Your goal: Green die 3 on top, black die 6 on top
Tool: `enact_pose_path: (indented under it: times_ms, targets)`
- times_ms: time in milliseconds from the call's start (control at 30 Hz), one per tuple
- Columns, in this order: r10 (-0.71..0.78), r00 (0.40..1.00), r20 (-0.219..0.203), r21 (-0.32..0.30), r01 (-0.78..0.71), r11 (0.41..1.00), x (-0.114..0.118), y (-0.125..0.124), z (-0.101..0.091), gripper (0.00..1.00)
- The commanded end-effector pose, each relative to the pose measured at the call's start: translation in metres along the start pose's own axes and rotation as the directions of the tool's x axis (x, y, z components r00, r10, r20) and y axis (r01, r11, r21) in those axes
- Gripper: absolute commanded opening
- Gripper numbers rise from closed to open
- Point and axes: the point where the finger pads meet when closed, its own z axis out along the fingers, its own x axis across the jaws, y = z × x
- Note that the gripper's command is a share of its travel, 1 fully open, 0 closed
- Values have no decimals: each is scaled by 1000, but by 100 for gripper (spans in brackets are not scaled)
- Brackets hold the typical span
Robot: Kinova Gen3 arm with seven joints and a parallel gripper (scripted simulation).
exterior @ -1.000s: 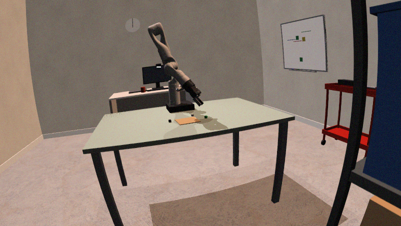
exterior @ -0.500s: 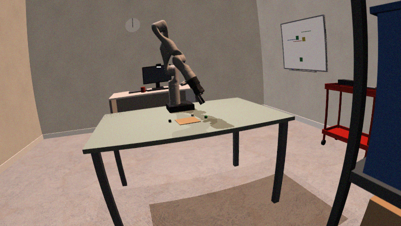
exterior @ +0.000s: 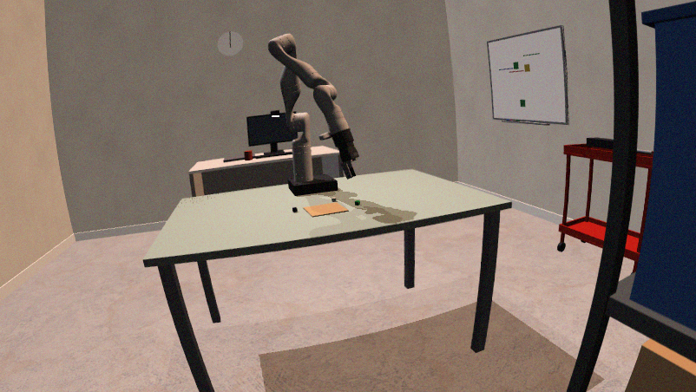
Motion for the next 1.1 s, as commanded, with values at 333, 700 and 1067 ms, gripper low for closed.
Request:
enact_pose_path:
  times_ms: [333, 700, 1067]
  targets:
    - [-19, 1000, 0, 157, 18, 987, 4, 23, -2, 64]
    - [-18, 1000, 2, 278, 16, 961, 4, 31, -4, 64]
    - [-18, 1000, 3, 320, 16, 947, 5, 33, -5, 64]
